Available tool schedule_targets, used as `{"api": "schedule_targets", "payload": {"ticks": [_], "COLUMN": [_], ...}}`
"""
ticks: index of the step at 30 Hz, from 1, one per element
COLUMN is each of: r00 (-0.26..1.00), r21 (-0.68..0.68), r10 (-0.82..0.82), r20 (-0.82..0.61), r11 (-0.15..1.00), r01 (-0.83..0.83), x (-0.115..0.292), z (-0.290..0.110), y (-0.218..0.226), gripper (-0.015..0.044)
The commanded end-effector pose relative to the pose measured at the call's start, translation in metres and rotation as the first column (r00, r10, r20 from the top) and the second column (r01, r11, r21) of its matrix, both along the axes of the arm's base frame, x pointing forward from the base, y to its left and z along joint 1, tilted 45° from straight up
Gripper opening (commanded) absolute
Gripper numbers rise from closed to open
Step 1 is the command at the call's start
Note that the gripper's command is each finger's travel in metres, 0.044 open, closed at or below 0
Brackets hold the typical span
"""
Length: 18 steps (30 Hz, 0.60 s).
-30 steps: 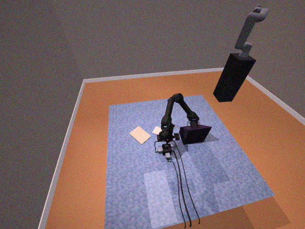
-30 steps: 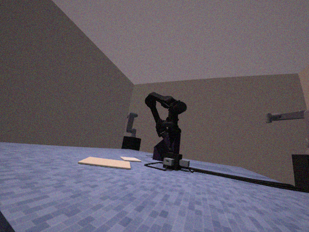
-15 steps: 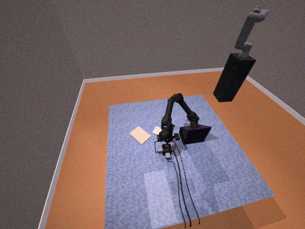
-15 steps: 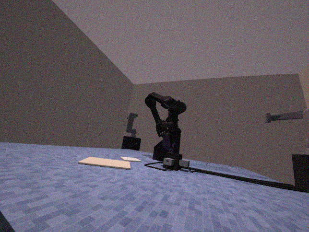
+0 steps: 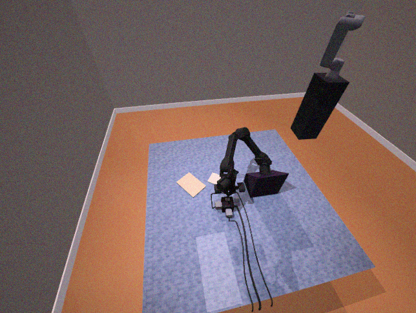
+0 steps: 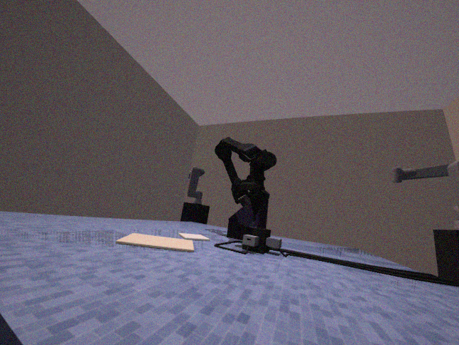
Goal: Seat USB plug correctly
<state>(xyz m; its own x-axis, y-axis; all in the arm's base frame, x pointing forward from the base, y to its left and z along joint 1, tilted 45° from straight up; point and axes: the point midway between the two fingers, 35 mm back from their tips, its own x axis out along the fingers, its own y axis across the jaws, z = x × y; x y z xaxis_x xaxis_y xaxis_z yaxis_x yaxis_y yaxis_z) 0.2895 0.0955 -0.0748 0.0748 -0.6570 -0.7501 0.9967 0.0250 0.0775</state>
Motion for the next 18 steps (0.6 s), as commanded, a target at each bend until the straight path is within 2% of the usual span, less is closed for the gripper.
{"api": "schedule_targets", "payload": {"ticks": [1,18], "r00": [1.000,1.000], "r21": [0.006,0.016], "r10": [-0.001,-0.004], "r20": [-0.002,0.001], "r11": [1.000,1.000], "r01": [0.001,0.004], "x": [0.0001,0.0001], "z": [-0.0006,-0.0027], "y": [-0.0005,-0.0013], "gripper": [0.0000,0.0000]}}
